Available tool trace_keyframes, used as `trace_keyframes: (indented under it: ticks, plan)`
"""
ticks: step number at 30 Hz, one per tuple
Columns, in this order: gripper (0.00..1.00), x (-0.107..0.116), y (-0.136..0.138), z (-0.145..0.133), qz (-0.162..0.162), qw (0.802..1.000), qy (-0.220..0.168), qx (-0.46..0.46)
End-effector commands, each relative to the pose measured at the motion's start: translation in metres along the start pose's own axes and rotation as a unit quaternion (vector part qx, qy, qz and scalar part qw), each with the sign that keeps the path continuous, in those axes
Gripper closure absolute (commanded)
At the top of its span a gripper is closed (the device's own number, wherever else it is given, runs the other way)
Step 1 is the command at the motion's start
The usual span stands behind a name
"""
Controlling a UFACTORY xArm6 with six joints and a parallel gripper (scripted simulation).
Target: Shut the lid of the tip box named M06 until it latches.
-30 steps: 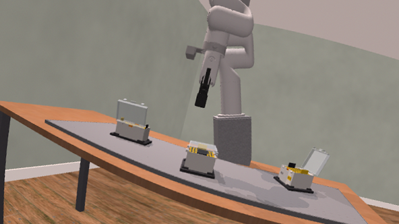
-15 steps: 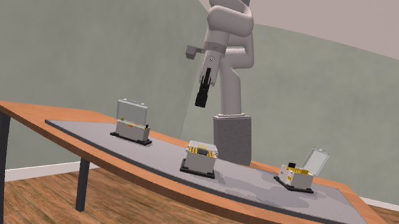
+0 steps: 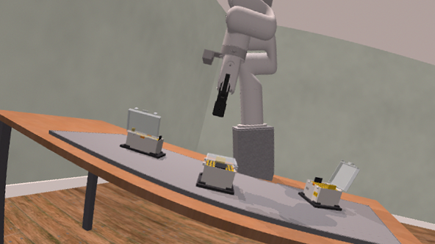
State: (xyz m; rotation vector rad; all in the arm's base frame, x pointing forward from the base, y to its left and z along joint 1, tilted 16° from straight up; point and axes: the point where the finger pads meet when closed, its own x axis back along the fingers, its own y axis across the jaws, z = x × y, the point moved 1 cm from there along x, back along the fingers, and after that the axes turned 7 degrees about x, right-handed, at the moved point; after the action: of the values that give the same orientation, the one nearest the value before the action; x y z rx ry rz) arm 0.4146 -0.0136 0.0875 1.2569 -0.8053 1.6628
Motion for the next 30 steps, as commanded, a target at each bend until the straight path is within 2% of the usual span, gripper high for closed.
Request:
trace_keyframes:
  ticks: [1,9,30]
  plan:
    - [1.0,0.001,-0.001,0.0,0.001,1.0,0.0,0.0]
    - [1.0,-0.007,-0.002,-0.007,0.001,1.0,0.0,0.0]
    - [1.0,-0.043,-0.006,-0.042,0.001,1.0,0.0,0.0]
